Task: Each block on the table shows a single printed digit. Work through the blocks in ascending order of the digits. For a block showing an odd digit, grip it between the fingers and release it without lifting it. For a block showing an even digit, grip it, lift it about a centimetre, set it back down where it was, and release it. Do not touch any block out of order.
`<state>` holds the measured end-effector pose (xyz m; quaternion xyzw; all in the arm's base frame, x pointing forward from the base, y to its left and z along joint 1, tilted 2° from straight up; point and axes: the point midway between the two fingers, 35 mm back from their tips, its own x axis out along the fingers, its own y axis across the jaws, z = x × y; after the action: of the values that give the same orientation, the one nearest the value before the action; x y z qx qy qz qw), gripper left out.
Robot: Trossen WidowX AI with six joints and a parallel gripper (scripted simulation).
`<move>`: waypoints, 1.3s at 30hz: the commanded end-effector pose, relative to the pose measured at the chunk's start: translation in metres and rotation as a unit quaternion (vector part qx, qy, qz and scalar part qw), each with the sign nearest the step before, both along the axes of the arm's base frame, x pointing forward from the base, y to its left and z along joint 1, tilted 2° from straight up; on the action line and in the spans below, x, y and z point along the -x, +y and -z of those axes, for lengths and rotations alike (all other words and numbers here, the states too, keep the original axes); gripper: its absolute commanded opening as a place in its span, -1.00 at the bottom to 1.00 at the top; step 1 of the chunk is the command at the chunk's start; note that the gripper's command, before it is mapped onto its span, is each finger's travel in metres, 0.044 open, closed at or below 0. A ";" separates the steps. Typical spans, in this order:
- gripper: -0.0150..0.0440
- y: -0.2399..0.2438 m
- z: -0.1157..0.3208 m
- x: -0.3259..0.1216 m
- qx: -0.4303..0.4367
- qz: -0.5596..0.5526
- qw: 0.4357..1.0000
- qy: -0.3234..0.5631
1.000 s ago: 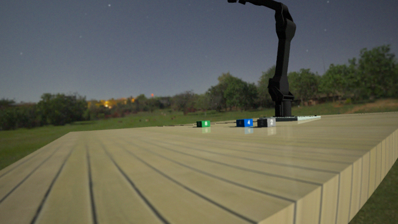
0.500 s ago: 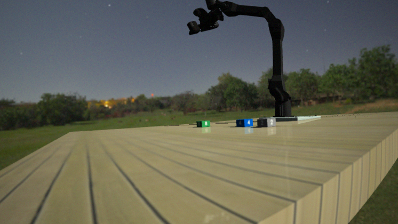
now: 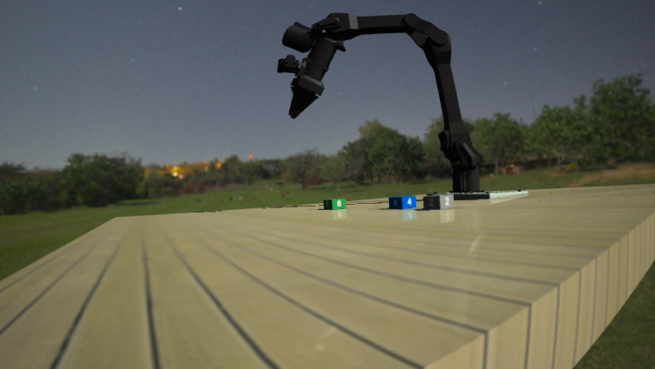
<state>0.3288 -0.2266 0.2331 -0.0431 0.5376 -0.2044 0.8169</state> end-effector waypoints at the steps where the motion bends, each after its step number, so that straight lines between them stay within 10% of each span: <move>1: 0.86 0.063 0.045 -0.004 -0.083 -0.071 0.991 0.082; 6: 0.86 0.143 0.089 0.015 -0.177 -0.149 0.952 0.202; 28: 0.86 0.146 0.089 0.015 -0.179 -0.149 0.951 0.204; 39: 0.86 0.294 0.085 0.038 -0.184 -0.149 0.951 0.200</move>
<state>0.3047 0.0344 0.1472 -0.0129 0.7031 0.0297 0.7103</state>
